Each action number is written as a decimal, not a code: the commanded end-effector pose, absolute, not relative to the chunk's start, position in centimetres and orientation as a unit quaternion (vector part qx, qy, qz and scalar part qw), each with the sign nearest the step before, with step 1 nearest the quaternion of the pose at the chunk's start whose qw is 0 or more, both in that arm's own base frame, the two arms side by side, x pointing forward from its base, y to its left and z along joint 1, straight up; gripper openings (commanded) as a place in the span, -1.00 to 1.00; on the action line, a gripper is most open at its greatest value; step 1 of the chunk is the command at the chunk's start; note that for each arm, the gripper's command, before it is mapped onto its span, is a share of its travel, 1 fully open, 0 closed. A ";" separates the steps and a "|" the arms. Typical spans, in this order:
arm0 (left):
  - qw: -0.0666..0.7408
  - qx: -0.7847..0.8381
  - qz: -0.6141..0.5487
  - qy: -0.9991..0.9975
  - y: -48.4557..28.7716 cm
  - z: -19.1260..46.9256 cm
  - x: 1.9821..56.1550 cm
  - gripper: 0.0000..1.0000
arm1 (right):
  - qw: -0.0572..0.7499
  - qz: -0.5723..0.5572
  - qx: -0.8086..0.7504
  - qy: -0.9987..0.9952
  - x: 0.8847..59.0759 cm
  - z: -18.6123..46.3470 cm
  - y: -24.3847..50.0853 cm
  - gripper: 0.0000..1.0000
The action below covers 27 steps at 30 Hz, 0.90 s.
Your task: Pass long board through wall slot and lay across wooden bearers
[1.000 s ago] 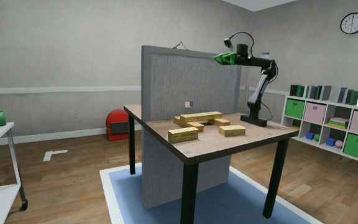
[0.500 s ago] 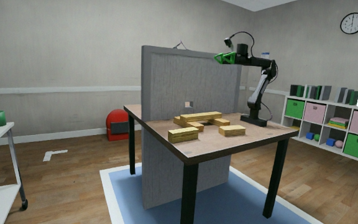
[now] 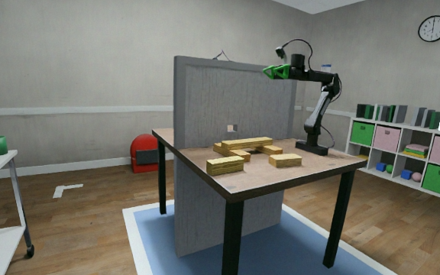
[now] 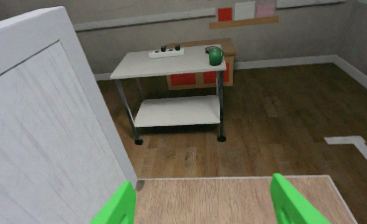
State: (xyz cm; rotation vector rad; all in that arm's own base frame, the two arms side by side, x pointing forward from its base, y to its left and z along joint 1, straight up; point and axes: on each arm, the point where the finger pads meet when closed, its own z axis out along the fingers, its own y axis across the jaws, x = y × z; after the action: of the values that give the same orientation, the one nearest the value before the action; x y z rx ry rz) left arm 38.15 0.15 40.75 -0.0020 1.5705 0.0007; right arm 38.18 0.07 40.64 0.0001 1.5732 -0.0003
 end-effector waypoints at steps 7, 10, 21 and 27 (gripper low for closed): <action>0.719 0.002 0.002 0.695 0.1 41.7 37.7 0.57 | 0.749 0.004 0.003 0.662 37.2 45.3 0.2 0.56; 0.717 0.005 0.000 0.697 -0.1 41.3 37.8 0.57 | 0.751 0.004 0.002 0.660 37.1 45.5 0.3 0.56; 0.720 0.011 -0.007 0.693 -0.6 41.8 37.9 0.57 | 0.757 0.002 0.005 0.654 36.9 45.9 0.2 0.56; 0.720 0.010 -0.006 0.694 -0.6 41.8 37.9 0.57 | 0.752 -0.001 0.007 0.659 37.4 45.4 0.0 0.56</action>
State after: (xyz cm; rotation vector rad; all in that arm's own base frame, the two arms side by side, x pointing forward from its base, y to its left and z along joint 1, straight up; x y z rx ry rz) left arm 38.15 0.14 40.73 -0.0013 1.5708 0.0010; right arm 38.15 0.07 40.71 0.0003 1.5710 -0.0002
